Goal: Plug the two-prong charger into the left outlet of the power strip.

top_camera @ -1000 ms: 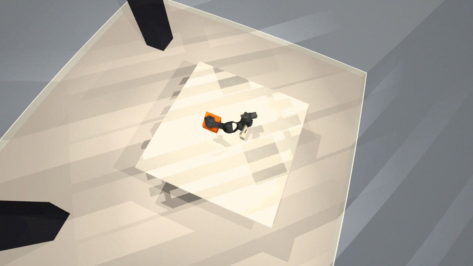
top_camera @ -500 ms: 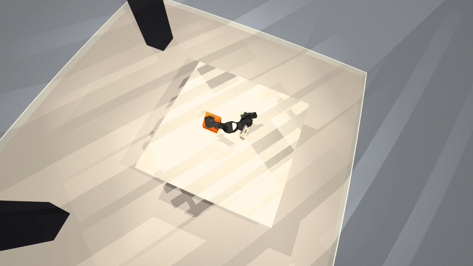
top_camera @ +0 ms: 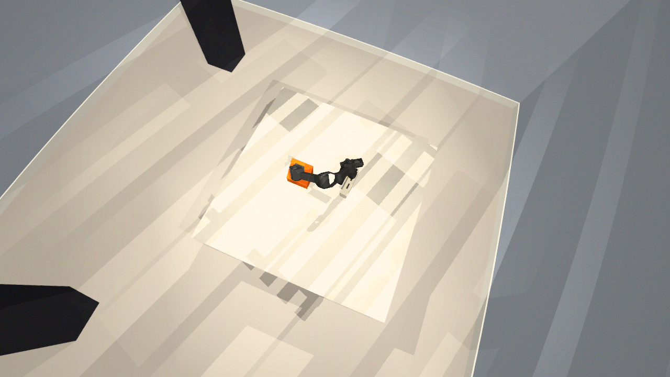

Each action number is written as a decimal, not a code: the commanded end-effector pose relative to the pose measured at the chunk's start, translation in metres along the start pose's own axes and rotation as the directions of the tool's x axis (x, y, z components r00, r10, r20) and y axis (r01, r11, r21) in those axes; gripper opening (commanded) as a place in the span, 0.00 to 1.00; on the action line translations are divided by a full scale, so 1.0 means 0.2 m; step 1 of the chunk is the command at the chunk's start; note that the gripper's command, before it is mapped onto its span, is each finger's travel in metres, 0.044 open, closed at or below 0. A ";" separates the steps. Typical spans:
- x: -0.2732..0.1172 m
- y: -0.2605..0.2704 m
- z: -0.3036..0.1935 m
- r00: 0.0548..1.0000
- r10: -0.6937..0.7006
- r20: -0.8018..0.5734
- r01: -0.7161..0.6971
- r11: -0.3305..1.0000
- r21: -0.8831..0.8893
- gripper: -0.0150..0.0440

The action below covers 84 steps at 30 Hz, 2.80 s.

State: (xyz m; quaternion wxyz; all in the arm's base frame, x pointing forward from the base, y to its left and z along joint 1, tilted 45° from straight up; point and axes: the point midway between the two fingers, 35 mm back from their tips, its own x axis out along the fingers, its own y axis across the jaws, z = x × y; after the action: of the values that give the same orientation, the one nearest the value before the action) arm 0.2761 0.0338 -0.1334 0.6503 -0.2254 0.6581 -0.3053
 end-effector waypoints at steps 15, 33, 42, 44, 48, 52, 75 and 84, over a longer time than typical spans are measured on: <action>0.00 0.00 0.00 1.000 0.002 -0.004 -0.002 1.000 0.002 0.25; -0.01 0.01 0.01 1.000 0.002 -0.004 -0.002 1.000 0.002 0.25; -0.01 0.01 0.01 1.000 0.002 -0.004 -0.002 1.000 0.002 0.25; -0.01 0.01 0.01 1.000 0.002 -0.004 -0.002 1.000 0.002 0.25; -0.01 0.01 0.01 1.000 0.002 -0.004 -0.002 1.000 0.002 0.25; -0.01 0.01 0.01 1.000 0.002 -0.004 -0.002 1.000 0.002 0.25; -0.01 0.01 0.02 1.000 0.002 -0.004 -0.002 1.000 0.002 0.25; -0.01 0.01 0.02 1.000 0.002 -0.004 -0.002 1.000 0.002 0.25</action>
State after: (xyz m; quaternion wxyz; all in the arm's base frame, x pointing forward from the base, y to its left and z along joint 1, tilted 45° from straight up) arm 0.2793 0.0339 -0.1331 0.6486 -0.2241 0.6593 -0.3074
